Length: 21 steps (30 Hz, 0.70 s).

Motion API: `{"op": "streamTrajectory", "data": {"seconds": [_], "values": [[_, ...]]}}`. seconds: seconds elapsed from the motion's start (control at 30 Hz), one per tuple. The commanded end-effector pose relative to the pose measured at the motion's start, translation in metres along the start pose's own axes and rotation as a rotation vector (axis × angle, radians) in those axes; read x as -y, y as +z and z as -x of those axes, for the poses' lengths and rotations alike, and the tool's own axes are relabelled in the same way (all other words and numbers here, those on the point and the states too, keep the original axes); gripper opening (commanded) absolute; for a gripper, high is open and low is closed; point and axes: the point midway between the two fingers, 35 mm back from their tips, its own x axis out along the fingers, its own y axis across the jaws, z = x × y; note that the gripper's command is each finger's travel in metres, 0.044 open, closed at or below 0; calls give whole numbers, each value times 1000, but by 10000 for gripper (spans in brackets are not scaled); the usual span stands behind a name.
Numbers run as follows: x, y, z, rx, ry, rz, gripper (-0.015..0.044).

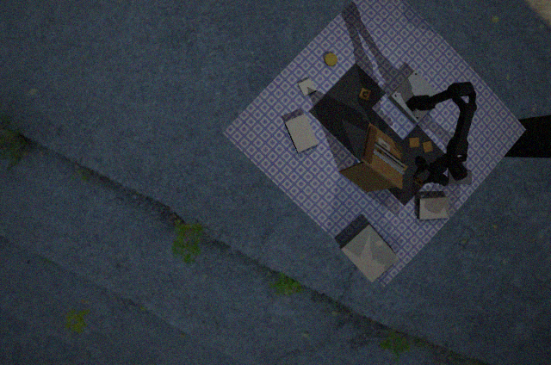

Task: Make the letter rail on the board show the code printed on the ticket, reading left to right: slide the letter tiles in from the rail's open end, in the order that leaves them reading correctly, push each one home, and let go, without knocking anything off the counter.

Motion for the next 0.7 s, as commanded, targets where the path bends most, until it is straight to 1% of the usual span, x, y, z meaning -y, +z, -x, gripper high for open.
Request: {"op": "streamTrajectory", "data": {"seconds": [0.0,0.67], "values": [[2,-1,0,-5,3,4,0],[13,-4,-1,-5,2,5,0]]}}
